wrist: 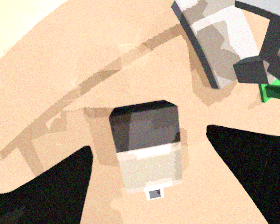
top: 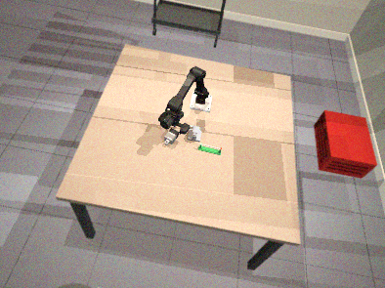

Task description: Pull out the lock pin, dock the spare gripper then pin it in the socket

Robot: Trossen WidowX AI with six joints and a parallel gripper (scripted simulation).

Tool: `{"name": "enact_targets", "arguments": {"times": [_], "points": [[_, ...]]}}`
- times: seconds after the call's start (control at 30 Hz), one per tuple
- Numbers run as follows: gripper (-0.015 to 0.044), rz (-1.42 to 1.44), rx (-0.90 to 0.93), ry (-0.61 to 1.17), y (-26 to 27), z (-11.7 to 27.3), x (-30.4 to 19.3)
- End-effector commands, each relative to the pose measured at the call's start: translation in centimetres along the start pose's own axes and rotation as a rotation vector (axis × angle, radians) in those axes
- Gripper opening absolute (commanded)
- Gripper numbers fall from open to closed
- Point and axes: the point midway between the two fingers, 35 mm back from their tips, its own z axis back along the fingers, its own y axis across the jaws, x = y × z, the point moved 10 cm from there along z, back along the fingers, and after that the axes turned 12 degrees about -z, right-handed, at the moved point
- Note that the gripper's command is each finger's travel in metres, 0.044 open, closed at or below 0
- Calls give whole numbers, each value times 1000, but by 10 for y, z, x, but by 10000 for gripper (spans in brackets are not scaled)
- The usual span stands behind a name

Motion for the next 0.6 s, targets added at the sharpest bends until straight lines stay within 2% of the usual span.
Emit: {"name": "enact_targets", "arguments": {"times": [0.0,0.2,0.3,0.57], "points": [[440,0,-3,14,0,17,-1],[440,0,-3,16,1,55,4],[440,16,-3,15,0,48,3],[440,734,23,153,3,50,11]]}}
